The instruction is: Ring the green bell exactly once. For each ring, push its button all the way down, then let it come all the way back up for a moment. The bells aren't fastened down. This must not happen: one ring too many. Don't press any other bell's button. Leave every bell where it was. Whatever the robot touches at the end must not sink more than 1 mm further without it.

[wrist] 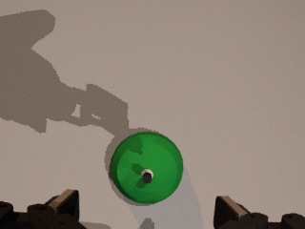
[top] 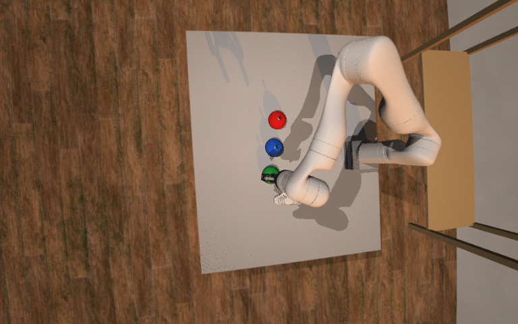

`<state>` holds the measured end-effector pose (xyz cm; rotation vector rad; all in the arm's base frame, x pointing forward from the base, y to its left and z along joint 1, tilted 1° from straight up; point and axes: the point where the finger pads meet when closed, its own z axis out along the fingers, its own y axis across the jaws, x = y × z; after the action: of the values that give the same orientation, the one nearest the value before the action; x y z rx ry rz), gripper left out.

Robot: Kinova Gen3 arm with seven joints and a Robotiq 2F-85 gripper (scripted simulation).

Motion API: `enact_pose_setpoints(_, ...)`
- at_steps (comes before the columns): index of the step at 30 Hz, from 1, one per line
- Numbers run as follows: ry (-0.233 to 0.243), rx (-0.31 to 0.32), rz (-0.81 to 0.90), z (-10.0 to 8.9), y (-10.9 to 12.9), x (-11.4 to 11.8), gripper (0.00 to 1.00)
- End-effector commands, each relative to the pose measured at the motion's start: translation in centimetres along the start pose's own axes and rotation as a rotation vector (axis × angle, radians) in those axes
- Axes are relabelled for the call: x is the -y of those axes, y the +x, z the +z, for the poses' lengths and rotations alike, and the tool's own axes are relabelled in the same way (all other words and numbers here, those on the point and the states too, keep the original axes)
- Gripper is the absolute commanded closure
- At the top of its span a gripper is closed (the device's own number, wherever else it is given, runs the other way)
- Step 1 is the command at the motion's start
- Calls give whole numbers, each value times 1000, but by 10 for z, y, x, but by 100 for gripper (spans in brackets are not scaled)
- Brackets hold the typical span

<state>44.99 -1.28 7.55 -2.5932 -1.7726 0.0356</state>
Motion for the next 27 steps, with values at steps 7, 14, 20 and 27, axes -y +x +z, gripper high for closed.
enact_pose_setpoints(7, -2, 0, -2, -1, 1, 0, 100)
enact_pose_setpoints(14, -2, 0, -2, -1, 1, 0, 100)
enact_pose_setpoints(20, -2, 0, -2, -1, 1, 0, 100)
enact_pose_setpoints(27, -2, 0, -2, -1, 1, 0, 100)
